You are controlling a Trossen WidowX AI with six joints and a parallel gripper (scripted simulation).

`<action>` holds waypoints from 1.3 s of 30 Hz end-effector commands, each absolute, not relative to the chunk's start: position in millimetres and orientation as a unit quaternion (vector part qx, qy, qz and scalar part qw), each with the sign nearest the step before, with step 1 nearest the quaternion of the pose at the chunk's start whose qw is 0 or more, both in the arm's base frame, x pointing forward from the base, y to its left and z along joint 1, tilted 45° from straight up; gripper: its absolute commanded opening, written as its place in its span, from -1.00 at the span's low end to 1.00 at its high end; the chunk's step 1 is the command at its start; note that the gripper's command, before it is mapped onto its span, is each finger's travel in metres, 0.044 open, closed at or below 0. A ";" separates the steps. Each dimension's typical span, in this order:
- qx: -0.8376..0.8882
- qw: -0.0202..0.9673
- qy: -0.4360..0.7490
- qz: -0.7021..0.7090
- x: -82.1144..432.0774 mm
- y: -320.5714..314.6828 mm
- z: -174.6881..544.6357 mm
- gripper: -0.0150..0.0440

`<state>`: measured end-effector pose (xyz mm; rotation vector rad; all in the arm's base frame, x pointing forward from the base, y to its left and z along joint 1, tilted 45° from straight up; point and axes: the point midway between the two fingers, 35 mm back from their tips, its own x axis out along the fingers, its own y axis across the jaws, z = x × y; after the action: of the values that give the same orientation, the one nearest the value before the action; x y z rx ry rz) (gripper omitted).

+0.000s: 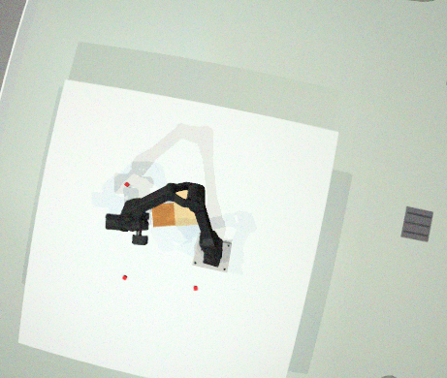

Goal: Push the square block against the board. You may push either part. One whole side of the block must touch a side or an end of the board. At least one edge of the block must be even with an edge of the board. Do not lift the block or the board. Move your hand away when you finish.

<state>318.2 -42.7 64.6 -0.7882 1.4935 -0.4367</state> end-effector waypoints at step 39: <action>-0.392 0.618 0.664 -0.151 323.5 -92.2 38.3 -0.49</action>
<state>318.2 -93.0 37.9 -0.8984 1.5320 -0.3431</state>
